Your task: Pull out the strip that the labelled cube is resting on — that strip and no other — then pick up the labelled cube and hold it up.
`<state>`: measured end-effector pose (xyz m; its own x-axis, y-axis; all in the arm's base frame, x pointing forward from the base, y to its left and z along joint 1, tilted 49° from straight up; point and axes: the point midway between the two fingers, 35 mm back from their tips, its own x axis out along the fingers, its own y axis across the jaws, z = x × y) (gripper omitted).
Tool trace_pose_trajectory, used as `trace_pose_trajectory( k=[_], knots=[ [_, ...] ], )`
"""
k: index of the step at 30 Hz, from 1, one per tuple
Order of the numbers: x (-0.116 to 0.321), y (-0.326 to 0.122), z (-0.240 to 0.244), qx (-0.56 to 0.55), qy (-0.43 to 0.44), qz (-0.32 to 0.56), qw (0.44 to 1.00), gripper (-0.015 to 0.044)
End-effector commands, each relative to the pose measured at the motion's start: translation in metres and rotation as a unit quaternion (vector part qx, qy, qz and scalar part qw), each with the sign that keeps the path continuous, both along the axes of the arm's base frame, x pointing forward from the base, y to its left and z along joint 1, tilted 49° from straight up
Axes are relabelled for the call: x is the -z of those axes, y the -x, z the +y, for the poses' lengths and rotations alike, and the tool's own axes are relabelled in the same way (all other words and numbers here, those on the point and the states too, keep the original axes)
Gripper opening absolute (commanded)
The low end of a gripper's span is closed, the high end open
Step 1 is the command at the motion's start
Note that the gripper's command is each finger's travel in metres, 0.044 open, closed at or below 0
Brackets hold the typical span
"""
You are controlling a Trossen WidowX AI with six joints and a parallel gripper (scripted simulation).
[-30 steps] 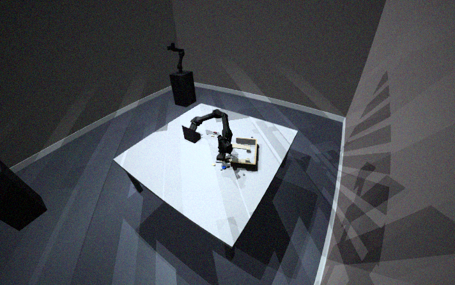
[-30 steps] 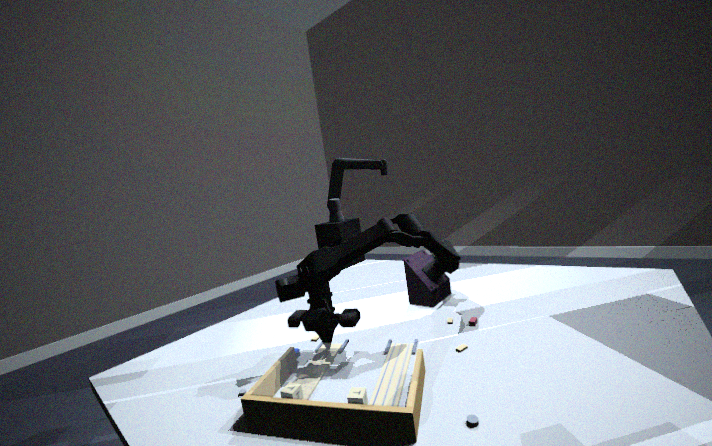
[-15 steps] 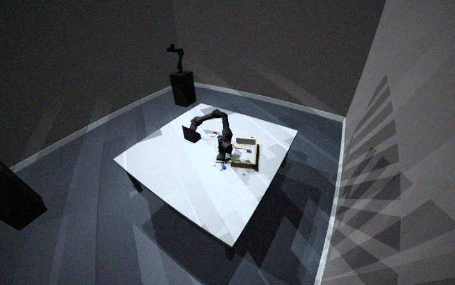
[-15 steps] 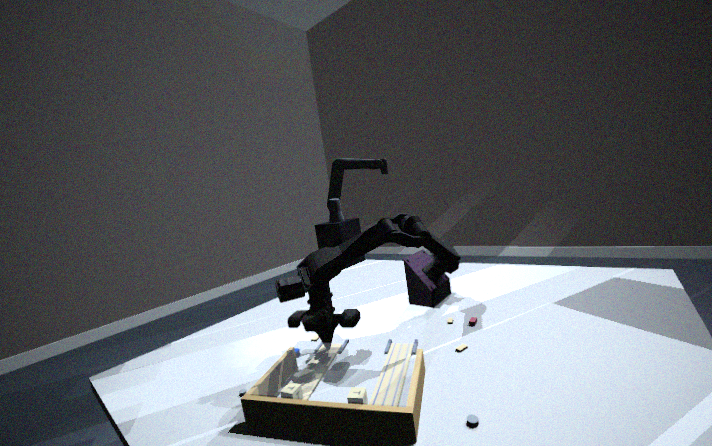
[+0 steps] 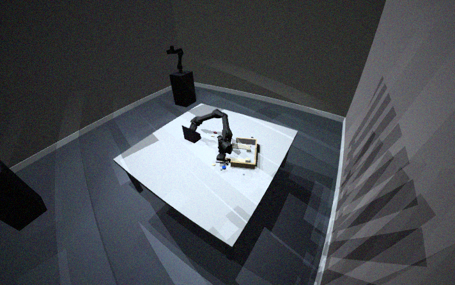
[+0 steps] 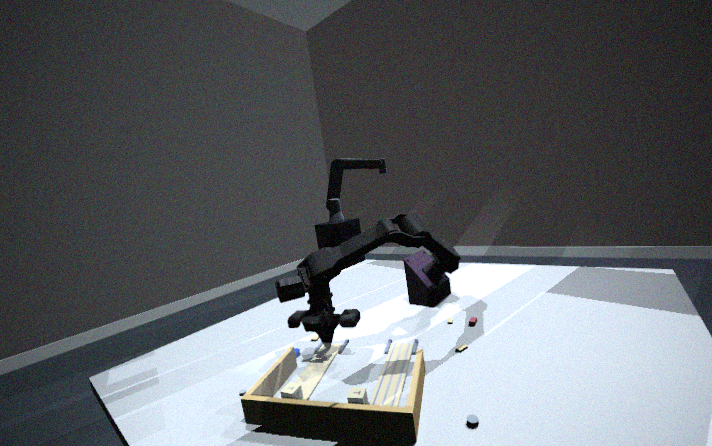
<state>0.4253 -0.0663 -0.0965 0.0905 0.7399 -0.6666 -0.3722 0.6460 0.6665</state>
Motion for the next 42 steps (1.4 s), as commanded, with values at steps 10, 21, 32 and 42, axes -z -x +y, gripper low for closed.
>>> trace_pose_trajectory(
  k=[10, 21, 32, 42],
  knots=[
    [0.0011, -0.0004, 0.0031, 0.000, -0.002, 0.000, 1.000, 0.0000],
    [0.0020, -0.0008, 0.0038, 0.000, -0.002, 0.000, 1.000, 0.0000],
    [0.0028, -0.0013, 0.0044, 0.000, -0.002, 0.000, 1.000, 0.0000],
    [0.0036, -0.0017, 0.0050, 0.000, -0.002, 0.000, 1.000, 0.0000]
  ],
)
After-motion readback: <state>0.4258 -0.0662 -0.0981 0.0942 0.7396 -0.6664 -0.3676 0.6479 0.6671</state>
